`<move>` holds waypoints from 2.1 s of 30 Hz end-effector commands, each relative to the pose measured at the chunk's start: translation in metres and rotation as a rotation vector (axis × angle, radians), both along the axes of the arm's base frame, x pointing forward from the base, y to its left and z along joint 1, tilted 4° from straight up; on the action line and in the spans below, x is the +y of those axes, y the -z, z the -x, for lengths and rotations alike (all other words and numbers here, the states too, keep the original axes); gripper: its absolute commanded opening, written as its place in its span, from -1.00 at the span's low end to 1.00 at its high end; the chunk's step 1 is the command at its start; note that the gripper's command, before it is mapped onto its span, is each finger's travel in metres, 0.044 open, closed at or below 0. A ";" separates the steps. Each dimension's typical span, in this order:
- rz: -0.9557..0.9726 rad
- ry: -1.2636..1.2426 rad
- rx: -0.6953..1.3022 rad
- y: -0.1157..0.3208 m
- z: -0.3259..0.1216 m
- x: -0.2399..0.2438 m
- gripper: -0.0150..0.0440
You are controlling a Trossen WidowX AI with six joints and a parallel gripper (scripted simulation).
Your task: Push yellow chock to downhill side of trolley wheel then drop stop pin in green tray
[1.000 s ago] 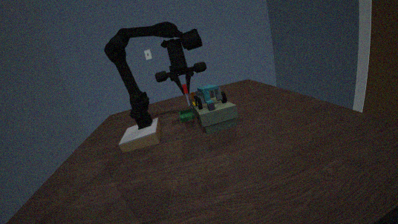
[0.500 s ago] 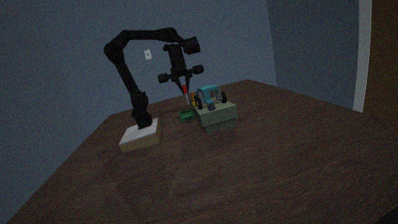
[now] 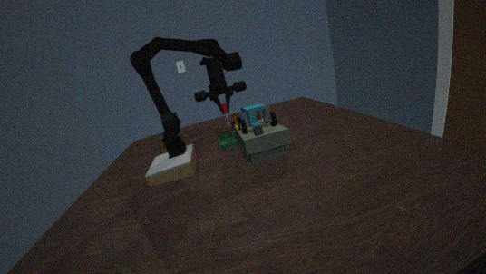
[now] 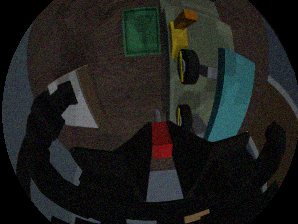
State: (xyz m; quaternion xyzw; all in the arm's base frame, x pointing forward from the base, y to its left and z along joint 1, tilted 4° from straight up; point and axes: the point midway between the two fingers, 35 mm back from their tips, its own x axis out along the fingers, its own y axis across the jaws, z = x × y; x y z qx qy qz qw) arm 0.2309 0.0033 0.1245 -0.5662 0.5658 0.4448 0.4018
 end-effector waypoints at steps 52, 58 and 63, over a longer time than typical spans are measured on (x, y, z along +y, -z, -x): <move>-0.140 -0.605 0.130 0.019 0.010 0.114 -0.49; -0.175 -0.785 0.163 0.019 0.010 0.113 -0.49; -0.203 -0.935 0.187 0.019 0.009 0.112 -0.49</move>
